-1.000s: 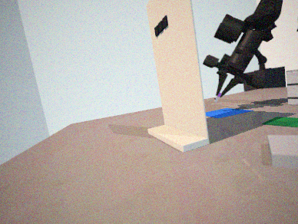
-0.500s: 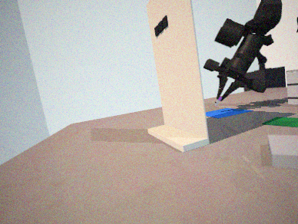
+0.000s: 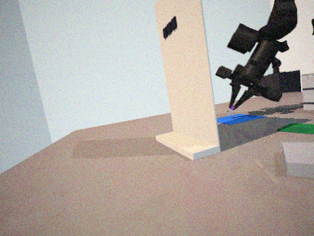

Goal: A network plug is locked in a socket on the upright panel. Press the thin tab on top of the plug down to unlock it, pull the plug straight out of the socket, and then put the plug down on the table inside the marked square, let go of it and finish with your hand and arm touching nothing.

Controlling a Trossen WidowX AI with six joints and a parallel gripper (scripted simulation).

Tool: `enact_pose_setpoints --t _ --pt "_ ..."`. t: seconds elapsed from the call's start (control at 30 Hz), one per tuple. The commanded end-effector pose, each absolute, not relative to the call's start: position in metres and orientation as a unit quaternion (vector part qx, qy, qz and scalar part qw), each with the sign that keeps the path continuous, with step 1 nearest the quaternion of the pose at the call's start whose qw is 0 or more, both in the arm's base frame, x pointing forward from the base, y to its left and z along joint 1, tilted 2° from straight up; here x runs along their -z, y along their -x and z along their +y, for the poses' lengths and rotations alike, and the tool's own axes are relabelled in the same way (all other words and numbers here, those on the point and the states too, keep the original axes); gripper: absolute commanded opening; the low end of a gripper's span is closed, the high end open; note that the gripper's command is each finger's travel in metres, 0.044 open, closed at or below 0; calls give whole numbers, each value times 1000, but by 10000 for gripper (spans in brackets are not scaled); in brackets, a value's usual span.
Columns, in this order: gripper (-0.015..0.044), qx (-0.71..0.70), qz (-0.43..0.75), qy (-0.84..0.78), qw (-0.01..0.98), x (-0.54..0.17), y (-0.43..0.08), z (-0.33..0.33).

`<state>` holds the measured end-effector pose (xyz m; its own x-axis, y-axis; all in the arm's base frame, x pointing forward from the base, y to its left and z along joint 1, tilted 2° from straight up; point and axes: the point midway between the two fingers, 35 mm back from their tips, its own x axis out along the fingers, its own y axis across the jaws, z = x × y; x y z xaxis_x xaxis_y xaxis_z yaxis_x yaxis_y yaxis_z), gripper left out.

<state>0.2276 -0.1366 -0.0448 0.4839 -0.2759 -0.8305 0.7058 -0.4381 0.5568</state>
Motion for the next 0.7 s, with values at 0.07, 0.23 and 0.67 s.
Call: enact_pose_setpoints --t 0.07,0.23,0.67 --pt "0 486 154 -695 508 51 -226 -136" --pt "0 486 154 -695 508 54 -225 -135" --pt "0 486 154 -695 508 59 -225 -134"
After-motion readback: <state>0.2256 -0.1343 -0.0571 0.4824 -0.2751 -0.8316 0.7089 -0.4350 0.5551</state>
